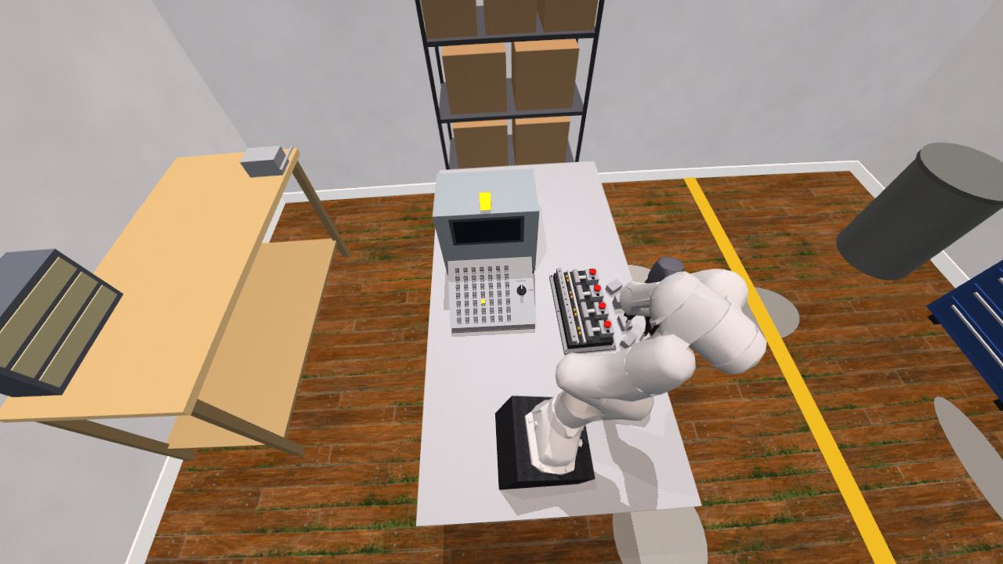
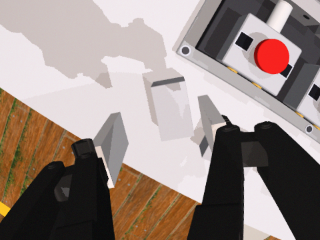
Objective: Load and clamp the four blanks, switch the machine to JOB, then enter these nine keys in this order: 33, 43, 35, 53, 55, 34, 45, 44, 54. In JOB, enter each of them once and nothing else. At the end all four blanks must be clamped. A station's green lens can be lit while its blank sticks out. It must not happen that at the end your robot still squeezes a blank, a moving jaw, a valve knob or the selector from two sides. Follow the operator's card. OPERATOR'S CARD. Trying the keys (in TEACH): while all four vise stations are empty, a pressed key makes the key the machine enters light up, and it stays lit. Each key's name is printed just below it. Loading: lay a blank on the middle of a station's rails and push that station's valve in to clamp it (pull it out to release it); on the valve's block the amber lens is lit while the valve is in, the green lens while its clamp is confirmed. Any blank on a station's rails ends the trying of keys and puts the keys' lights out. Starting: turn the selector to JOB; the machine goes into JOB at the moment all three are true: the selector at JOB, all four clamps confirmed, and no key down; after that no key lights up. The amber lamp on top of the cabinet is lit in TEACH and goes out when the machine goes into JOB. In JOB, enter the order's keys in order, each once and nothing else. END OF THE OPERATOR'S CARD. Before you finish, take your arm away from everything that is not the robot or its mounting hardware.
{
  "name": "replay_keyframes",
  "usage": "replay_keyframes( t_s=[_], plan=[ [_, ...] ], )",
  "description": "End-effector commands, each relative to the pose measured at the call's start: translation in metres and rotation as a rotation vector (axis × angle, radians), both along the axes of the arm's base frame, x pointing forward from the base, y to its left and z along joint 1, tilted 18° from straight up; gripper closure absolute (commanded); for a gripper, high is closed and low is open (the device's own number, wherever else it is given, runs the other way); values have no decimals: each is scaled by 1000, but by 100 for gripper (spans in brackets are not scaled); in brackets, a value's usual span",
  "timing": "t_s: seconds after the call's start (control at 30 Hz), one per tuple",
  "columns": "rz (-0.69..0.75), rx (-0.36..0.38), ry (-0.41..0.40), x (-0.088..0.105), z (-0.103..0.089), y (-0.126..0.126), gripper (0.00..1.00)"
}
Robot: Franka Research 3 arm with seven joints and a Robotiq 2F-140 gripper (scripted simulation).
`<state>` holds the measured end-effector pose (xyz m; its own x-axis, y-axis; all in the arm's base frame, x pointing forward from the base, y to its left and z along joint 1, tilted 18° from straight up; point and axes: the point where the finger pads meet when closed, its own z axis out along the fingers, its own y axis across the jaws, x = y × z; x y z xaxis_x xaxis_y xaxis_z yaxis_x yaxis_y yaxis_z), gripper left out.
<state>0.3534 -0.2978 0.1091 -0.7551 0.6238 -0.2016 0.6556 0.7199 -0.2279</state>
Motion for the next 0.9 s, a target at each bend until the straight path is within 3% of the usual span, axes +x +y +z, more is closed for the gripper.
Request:
replay_keyframes(
  t_s=[0.0,0.23,0.57,0.87],
  plan=[
    [-4,-10,-41,13,-12,-8,60],
    [-4,-10,-41,14,-38,-17,60],
    [-4,-10,-41,15,-55,-22,60],
    [-4,-10,-41,15,-58,-23,60]
  ],
)
